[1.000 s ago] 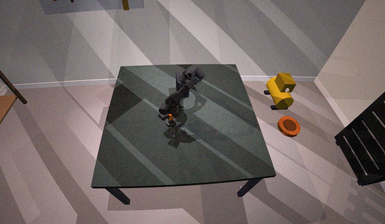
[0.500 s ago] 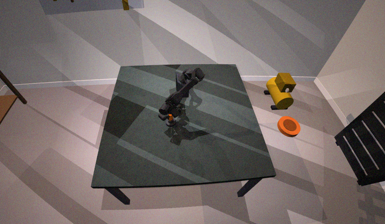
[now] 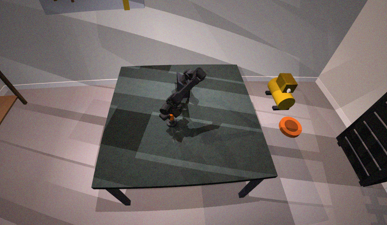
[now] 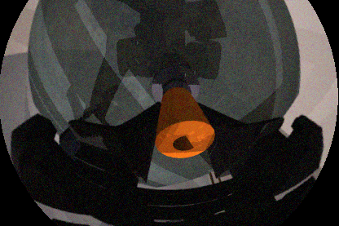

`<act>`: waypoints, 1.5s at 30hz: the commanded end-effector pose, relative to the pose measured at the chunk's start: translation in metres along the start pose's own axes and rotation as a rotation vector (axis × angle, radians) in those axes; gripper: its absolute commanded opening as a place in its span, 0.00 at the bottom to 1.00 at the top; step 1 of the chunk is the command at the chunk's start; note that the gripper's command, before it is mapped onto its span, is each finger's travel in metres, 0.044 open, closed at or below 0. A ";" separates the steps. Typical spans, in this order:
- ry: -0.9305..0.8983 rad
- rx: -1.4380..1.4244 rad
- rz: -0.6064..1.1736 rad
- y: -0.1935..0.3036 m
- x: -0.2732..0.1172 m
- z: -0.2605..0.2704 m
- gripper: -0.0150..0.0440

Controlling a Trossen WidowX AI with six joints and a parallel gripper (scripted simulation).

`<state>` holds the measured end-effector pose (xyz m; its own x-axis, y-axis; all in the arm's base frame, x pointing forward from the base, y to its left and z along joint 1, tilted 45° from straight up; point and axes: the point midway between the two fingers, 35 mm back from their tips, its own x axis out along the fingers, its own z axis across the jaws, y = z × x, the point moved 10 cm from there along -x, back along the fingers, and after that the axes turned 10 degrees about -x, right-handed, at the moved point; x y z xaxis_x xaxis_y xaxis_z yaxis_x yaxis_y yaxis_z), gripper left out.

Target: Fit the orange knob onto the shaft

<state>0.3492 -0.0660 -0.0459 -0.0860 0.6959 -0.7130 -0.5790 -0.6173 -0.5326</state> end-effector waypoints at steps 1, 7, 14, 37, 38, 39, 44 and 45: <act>0.000 -0.013 -0.002 0.000 -0.003 0.000 0.25; 0.000 -0.202 -0.002 -0.001 -0.002 -0.001 0.25; 0.001 -0.213 -0.003 -0.002 -0.001 -0.004 0.25; 0.000 -0.213 -0.003 -0.001 0.001 -0.002 0.25; 0.000 -0.213 -0.003 -0.001 0.001 -0.001 0.25; 0.000 -0.213 -0.003 -0.001 0.001 -0.001 0.25; 0.000 -0.213 -0.003 0.000 0.001 0.001 0.25; 0.000 -0.213 -0.003 0.000 0.001 0.000 0.25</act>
<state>0.3502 -0.0653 -0.0464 -0.0845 0.6947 -0.7143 -0.3963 -0.6811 -0.6156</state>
